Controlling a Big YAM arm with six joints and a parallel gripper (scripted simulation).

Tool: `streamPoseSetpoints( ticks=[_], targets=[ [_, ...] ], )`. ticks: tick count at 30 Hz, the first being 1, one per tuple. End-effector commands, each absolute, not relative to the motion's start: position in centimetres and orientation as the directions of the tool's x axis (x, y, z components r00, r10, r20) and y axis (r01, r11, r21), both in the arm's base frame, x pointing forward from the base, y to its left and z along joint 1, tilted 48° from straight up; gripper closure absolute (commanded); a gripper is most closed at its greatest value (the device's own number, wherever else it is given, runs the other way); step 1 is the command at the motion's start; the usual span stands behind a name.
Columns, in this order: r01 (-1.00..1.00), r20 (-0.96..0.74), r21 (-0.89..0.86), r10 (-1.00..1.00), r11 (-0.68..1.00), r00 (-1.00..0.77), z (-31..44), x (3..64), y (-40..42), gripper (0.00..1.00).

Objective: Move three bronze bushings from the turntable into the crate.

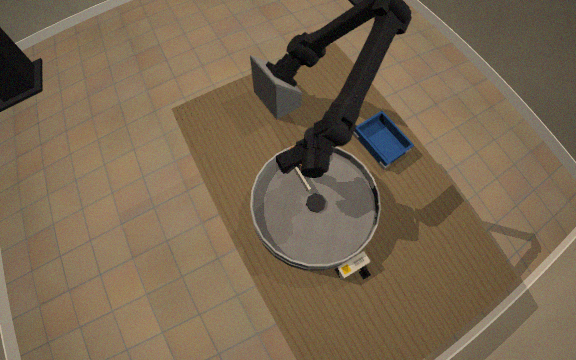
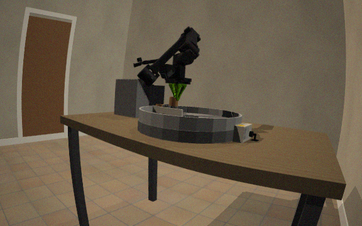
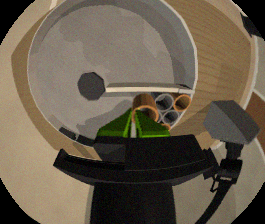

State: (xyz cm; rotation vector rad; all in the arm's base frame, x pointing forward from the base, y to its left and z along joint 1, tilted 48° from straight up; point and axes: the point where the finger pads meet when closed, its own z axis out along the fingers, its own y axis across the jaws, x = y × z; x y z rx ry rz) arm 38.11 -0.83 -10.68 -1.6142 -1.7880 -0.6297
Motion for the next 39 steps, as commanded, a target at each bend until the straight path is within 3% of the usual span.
streamPoseSetpoints(
  ticks=[1,39],
  targets=[
    [0.992,0.718,-0.011,0.692,0.129,-0.083,-8.4,40.2,-3.5,1.00],
    [0.990,0.724,-0.030,0.686,0.139,-0.075,-8.2,39.8,-3.9,1.00]
  ],
)
